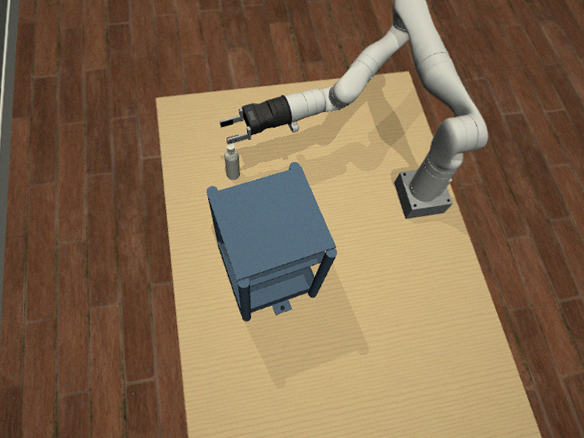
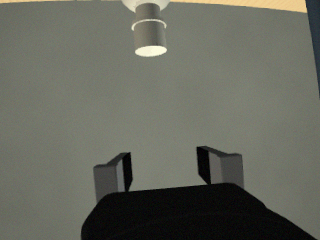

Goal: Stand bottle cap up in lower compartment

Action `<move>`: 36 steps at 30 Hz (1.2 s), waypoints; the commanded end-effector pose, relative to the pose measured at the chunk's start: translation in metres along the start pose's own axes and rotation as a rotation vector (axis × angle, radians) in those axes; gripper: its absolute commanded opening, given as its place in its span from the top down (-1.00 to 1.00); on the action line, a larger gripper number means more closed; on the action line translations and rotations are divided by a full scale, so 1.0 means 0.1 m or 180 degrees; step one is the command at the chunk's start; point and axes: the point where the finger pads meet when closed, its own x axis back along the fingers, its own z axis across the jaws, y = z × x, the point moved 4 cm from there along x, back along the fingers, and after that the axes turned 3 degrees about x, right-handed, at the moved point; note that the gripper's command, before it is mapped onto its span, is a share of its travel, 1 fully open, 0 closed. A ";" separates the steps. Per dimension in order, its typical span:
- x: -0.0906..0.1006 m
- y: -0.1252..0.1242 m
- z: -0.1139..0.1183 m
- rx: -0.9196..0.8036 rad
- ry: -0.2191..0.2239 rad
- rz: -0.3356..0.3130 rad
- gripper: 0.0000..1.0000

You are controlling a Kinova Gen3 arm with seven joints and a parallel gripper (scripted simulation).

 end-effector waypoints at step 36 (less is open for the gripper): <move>0.00 -0.18 -0.03 0.0006 -0.0036 -0.0031 -1.00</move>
